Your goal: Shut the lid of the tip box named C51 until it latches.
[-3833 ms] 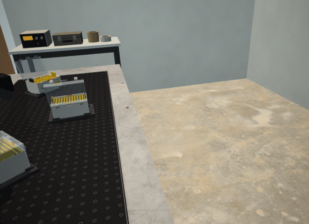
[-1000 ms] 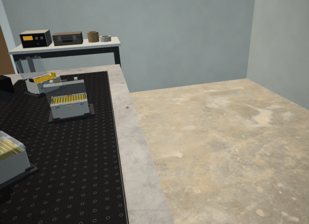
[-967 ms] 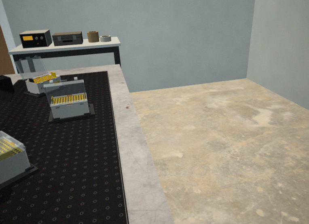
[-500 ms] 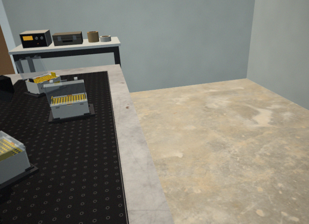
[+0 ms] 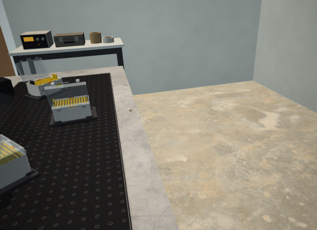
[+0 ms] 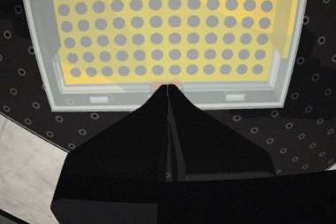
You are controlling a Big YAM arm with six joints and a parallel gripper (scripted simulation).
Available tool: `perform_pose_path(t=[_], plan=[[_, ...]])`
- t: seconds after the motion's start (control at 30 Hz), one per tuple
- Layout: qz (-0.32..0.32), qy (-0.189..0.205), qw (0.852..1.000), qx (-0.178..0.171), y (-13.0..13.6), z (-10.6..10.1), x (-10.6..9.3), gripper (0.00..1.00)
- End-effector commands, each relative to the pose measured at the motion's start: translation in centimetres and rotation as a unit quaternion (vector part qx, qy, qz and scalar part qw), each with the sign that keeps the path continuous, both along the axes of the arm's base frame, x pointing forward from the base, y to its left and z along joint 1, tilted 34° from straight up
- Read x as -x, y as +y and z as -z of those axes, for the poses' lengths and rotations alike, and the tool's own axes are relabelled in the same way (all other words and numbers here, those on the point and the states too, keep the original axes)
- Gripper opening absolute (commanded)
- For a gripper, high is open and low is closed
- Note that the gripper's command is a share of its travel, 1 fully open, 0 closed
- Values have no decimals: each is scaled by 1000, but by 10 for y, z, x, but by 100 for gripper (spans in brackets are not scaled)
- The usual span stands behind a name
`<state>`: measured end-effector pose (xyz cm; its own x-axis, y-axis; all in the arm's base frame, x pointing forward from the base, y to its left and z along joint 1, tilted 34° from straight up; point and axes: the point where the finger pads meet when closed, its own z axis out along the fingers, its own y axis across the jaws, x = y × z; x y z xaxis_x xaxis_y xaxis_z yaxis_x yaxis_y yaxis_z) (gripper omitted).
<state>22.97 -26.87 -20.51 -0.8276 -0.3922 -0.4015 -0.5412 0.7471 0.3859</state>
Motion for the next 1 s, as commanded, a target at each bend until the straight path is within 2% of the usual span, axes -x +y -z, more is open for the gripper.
perform_pose_path(t=[0.0,0.3,0.43,0.53,0.97], plan=[[-9,1,1000,-4,13,14,-5,0],[-16,-8,1000,8,-3,8,-11,0],[-16,-14,1000,18,-16,-13,-15,0],[-4,-16,1000,24,-32,-18,-10,0],[-2,-16,1000,25,-43,-34,-6,0]])
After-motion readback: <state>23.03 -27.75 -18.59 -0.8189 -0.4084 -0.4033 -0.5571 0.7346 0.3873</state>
